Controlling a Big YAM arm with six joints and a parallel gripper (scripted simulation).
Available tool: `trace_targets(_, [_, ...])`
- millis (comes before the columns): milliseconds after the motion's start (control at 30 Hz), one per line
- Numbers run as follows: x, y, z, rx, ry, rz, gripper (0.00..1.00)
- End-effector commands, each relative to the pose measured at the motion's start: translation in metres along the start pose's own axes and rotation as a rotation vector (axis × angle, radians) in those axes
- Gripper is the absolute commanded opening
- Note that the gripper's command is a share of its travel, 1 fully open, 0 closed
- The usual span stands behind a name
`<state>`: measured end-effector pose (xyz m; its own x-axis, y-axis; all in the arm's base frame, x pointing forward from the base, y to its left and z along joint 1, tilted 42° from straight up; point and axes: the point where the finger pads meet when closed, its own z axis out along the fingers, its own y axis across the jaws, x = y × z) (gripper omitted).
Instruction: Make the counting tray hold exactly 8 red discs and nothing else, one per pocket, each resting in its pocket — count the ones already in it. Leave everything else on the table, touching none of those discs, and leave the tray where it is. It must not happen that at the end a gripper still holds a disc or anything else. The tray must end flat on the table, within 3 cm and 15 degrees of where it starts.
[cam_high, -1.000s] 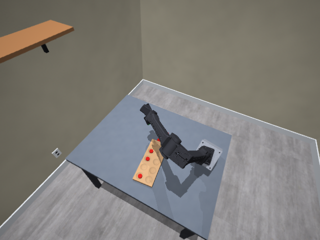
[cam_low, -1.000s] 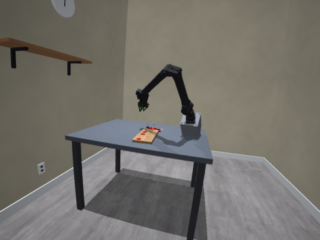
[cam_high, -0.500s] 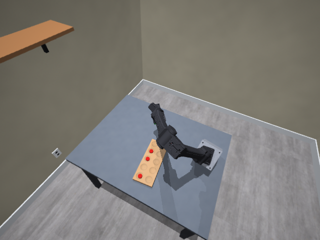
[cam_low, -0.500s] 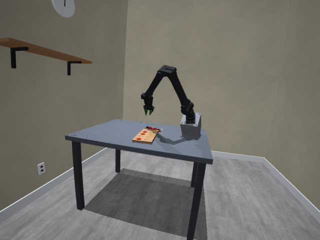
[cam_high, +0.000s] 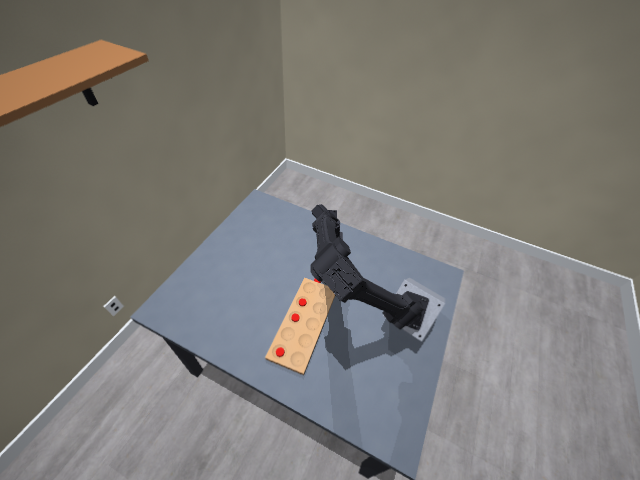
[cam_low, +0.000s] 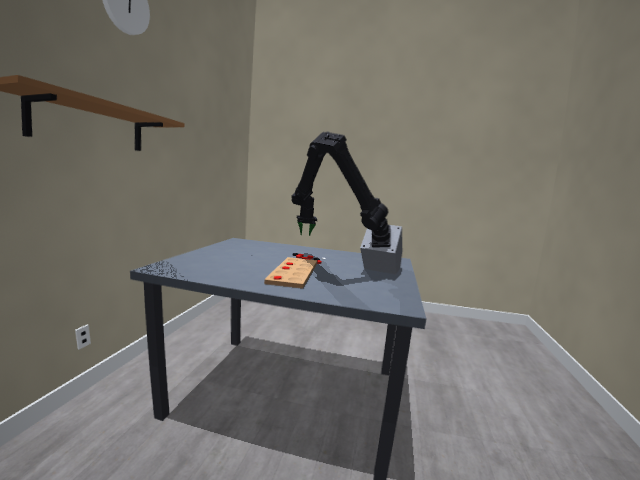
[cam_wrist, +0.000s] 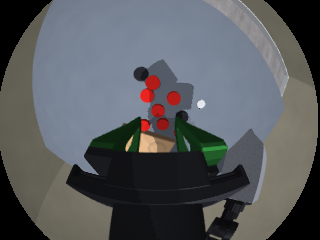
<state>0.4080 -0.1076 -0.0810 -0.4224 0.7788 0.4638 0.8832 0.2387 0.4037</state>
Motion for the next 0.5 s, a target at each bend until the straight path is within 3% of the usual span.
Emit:
trace_targets(0, [-0.004, -0.020, 0.004, 0.010, 0.035, 0.101, 0.46])
trace_targets(100, [0.001, -0.037, 0.012, 0.013, 0.090, 0.189, 0.46])
trace_targets(233, [0.008, -0.033, 0.021, 0.029, 0.116, 0.188, 0.46])
trace_targets(467, [0.005, -0.025, 0.008, 0.008, 0.090, 0.171, 0.46])
